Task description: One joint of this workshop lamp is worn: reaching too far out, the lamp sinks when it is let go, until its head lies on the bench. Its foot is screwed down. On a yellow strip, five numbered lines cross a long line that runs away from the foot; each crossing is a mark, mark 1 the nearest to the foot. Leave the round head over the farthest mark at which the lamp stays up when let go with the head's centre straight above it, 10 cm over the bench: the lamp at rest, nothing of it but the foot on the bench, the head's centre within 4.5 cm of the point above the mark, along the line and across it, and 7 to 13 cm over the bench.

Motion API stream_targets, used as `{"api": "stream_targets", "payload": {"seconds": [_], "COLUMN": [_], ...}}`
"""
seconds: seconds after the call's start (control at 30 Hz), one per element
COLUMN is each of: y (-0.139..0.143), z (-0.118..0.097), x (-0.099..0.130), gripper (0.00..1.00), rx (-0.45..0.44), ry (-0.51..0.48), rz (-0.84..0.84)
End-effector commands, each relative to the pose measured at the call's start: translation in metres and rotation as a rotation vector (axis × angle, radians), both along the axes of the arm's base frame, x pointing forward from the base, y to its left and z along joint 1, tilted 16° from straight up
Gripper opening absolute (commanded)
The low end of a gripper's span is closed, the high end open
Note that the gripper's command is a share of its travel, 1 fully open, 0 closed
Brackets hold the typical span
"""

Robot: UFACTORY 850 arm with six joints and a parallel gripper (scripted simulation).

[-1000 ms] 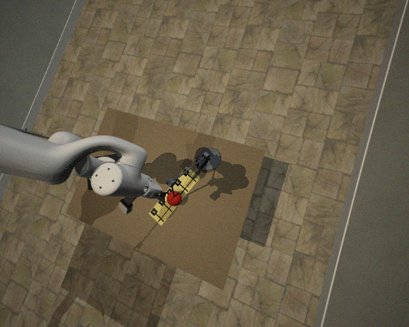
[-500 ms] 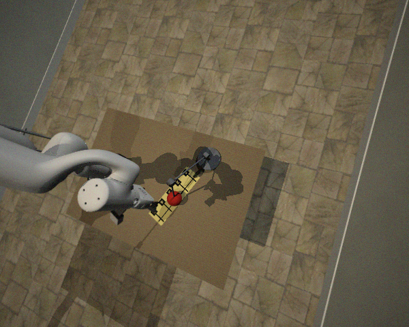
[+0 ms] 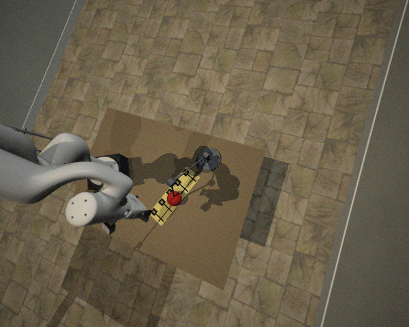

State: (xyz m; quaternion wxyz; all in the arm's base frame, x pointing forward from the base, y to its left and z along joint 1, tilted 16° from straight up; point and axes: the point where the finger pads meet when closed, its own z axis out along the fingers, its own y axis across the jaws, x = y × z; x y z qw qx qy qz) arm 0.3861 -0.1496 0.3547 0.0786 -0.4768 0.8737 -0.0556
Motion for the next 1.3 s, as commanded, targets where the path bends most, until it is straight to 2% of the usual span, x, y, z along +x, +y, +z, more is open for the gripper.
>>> {"api": "stream_targets", "payload": {"seconds": [0.0, 0.33, 0.83, 0.9, 1.27], "y": [-0.007, -0.018, -0.015, -0.015, -0.016], "z": [-0.001, -0.003, -0.003, -0.003, -0.002], "x": [-0.003, -0.009, -0.008, -0.008, -0.007], "gripper": [1.0, 1.0, 1.0, 1.0, 1.0], "rx": [0.0, -0.001, 0.214, 0.214, 0.334], "ry": [-0.002, -0.001, -0.141, -0.141, -0.225], "rz": [0.0, -0.001, 0.043, 0.043, 0.064]}}
